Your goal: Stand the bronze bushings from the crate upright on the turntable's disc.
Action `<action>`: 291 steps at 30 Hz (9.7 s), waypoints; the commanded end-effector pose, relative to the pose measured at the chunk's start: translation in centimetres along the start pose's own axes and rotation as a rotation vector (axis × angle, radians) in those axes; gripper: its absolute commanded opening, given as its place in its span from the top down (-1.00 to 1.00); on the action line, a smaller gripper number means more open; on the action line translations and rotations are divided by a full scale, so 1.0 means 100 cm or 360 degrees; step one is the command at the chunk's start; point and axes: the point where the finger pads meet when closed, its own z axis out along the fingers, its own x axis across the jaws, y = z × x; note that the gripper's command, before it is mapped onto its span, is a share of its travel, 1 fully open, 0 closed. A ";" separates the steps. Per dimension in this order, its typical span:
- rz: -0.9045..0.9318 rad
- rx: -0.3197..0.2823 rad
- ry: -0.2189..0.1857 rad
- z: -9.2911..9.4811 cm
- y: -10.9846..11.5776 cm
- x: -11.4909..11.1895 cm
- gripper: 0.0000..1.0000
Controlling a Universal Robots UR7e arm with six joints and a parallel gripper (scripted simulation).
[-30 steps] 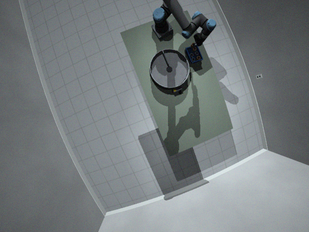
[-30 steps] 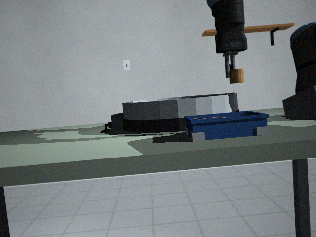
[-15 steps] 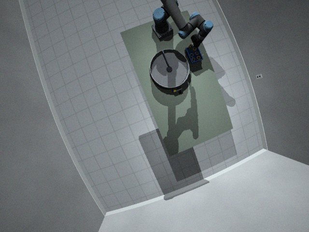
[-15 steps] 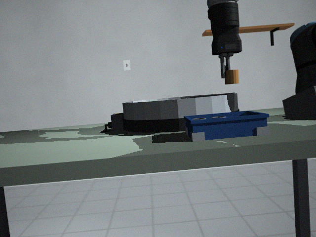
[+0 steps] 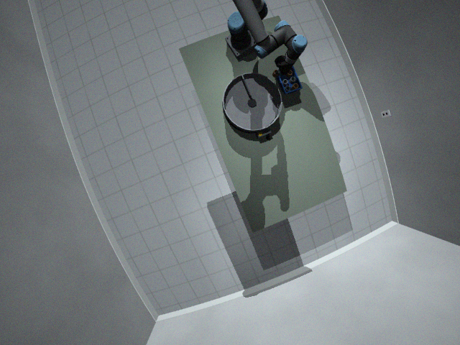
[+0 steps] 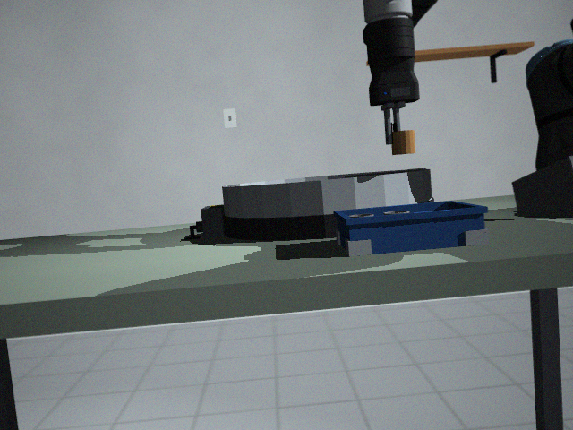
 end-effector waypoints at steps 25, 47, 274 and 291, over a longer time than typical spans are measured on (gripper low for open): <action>-0.0001 -0.0003 -0.0003 0.000 -0.131 -0.021 1.00; -0.0001 -0.0003 -0.0003 0.000 -0.150 -0.024 1.00; -0.0001 -0.0003 -0.0003 0.076 -0.150 -0.024 1.00; -0.0001 -0.0003 -0.0003 0.076 -0.150 -0.024 0.25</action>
